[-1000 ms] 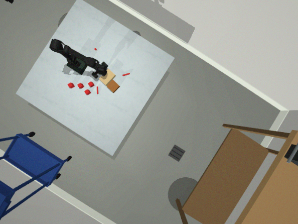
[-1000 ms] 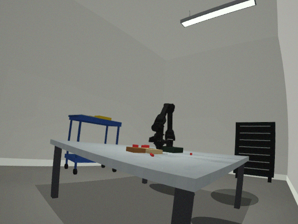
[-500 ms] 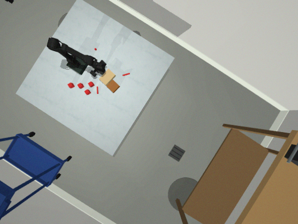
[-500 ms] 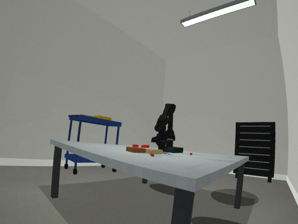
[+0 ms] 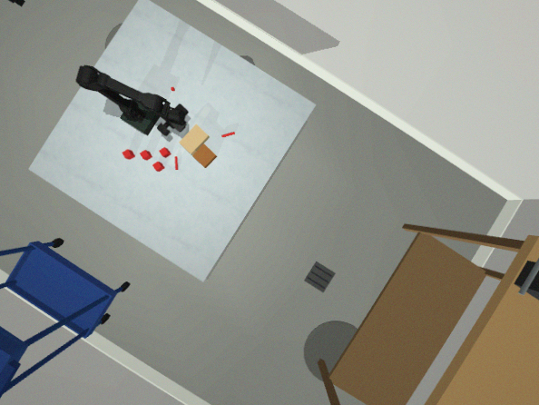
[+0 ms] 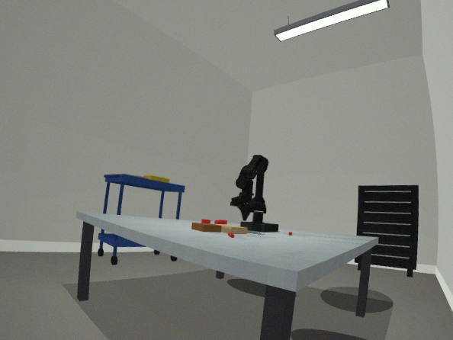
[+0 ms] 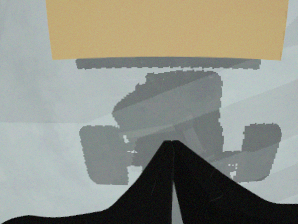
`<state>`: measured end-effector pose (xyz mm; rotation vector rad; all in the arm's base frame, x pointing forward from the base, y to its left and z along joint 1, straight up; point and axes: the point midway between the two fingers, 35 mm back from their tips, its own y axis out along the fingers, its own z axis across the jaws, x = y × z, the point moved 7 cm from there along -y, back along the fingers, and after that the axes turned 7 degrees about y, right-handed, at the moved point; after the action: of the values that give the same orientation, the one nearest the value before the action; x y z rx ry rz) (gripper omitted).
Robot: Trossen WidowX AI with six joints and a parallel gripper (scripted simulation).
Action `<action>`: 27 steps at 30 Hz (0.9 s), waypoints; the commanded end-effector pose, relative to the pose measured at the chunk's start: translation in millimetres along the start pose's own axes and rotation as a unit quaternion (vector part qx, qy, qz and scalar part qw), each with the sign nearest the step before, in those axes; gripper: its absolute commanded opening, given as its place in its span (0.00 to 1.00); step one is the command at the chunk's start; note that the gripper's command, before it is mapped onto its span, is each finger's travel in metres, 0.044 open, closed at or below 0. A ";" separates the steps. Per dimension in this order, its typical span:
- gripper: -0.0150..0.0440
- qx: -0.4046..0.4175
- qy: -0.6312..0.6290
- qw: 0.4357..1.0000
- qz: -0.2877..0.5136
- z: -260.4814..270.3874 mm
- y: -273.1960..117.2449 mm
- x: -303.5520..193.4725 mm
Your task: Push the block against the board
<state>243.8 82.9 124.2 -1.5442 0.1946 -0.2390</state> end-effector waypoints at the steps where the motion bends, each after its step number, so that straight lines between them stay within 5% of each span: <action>1: 0.25 -0.003 0.004 1.000 0.000 -19.2 -1.1 18.0; 6: 0.25 -0.003 0.004 1.000 0.000 -25.7 2.1 24.1; 11: 0.25 -0.003 0.004 1.000 0.000 -26.5 54.3 23.3; 27: 0.25 -0.003 0.004 1.000 -0.001 -24.0 53.1 36.2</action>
<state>270.5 51.4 74.2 -1.5438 0.1928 -0.2559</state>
